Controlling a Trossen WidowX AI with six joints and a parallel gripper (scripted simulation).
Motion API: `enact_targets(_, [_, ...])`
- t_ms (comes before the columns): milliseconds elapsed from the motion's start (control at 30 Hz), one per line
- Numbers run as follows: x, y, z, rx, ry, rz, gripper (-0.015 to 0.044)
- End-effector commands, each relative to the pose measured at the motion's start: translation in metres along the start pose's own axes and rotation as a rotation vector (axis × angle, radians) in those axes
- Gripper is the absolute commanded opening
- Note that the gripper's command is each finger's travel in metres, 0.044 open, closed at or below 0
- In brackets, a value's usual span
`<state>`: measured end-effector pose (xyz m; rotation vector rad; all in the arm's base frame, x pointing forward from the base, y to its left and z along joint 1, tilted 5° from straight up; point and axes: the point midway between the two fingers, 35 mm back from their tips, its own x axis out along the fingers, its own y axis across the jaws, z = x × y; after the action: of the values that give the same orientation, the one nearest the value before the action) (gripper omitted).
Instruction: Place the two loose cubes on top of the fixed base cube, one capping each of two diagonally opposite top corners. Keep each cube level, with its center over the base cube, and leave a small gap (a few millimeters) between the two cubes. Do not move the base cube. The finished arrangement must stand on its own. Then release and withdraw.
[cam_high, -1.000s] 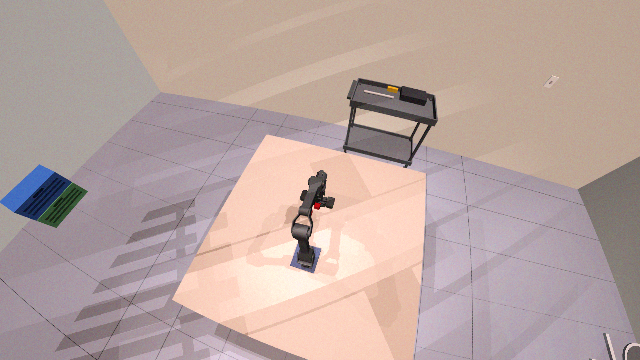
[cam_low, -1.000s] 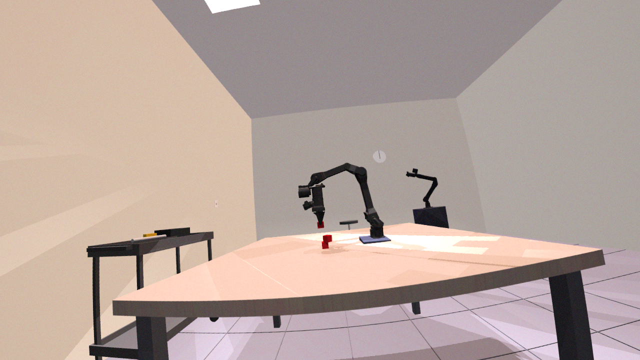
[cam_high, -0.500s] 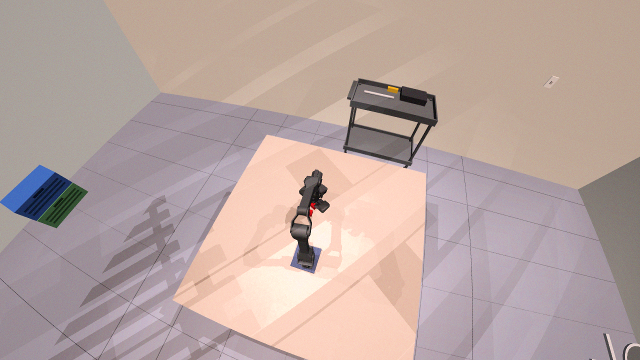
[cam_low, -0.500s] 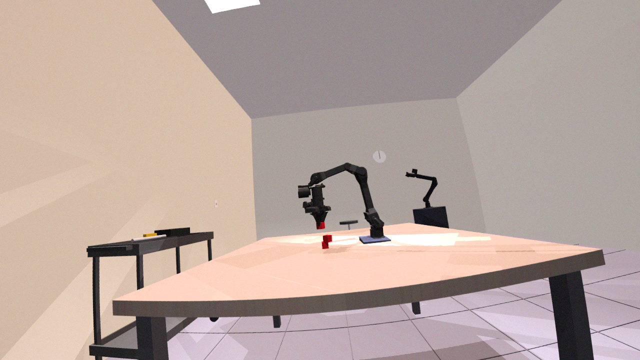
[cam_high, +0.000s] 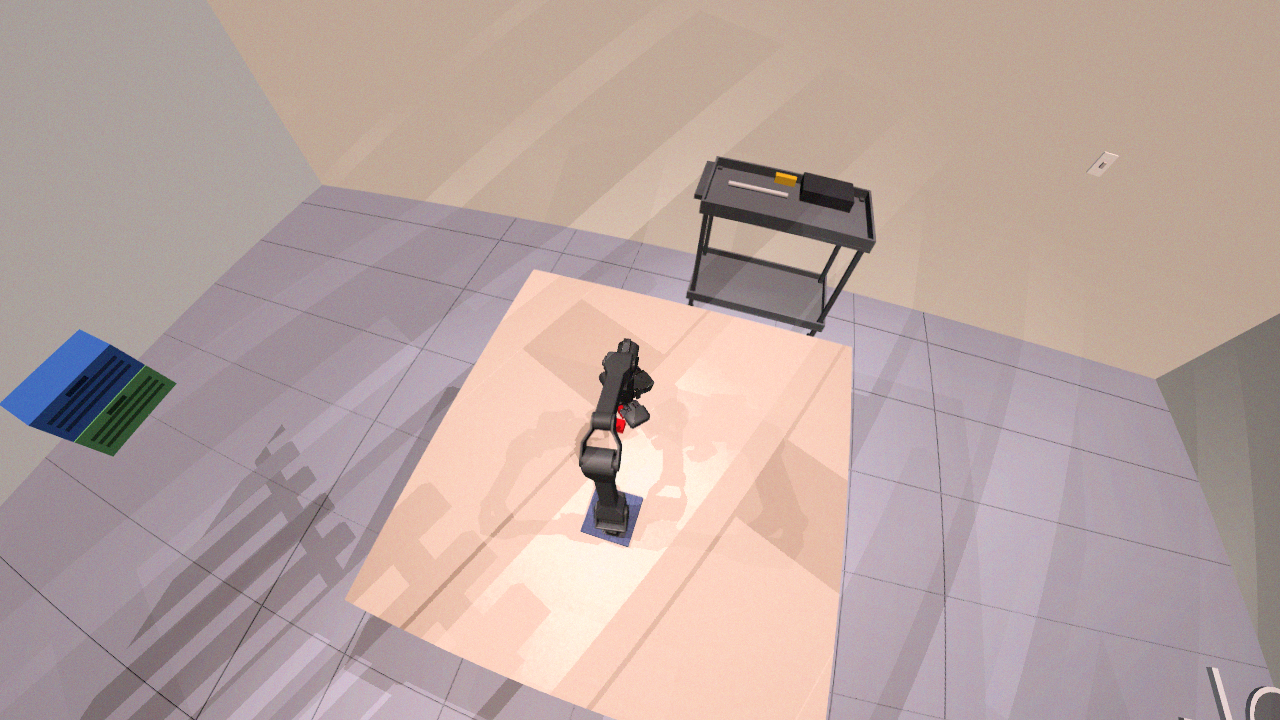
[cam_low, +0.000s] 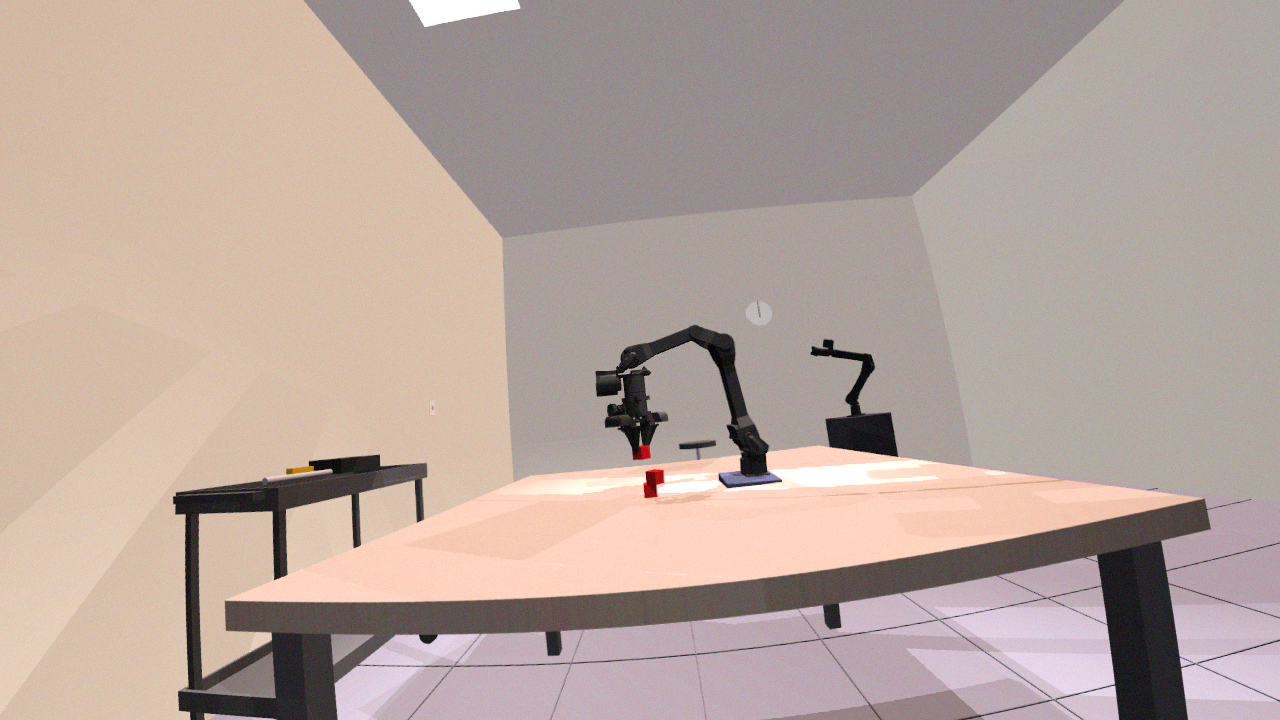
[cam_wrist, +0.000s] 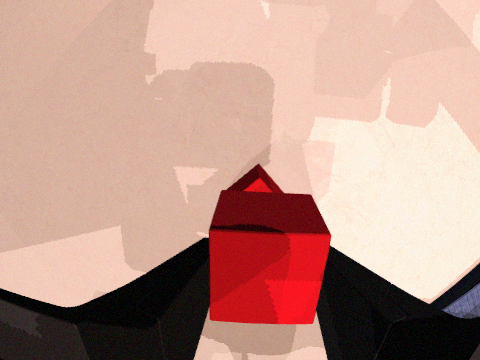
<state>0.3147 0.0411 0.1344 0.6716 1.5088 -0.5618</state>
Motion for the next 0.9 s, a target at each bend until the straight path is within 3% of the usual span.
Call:
enact_targets(0, [0.004,0.001,-0.001,0.014,0.002,0.003,0.0105])
enact_targets(300, [0.03,-0.001,-0.001,0.01,-0.005,0.0,0.0105])
enact_targets(867, [0.036,0.0,-0.001,0.011,-0.003,0.0,0.0105])
